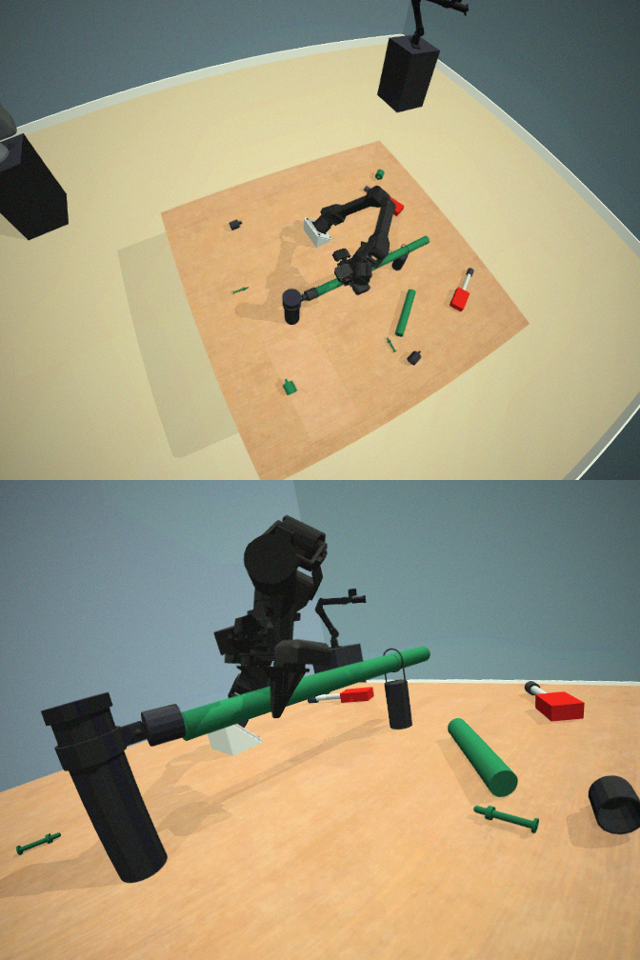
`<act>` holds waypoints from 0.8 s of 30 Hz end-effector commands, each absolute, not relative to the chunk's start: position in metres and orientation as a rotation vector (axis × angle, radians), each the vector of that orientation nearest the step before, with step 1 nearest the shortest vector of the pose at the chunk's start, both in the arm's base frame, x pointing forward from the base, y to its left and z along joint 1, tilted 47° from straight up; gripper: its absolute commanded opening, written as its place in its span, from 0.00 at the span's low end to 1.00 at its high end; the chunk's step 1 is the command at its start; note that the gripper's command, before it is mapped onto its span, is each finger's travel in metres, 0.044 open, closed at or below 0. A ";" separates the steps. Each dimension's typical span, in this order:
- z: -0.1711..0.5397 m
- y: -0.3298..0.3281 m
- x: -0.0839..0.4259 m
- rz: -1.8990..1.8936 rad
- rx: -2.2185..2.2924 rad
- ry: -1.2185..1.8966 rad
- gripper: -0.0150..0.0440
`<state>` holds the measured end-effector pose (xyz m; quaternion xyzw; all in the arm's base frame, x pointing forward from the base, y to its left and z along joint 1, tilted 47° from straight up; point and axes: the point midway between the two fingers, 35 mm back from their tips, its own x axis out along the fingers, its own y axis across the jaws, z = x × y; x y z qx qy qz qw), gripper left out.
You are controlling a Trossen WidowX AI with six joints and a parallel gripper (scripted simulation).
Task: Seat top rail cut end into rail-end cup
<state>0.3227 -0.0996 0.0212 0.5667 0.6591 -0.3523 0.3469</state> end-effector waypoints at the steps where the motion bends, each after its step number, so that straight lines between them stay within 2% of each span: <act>1: 0.021 -0.117 0.327 -0.928 1.469 1.658 0.25; 2: 0.021 -0.100 0.323 -0.914 1.470 1.711 0.25; 24: 0.027 -0.100 0.324 -0.914 1.470 1.711 0.25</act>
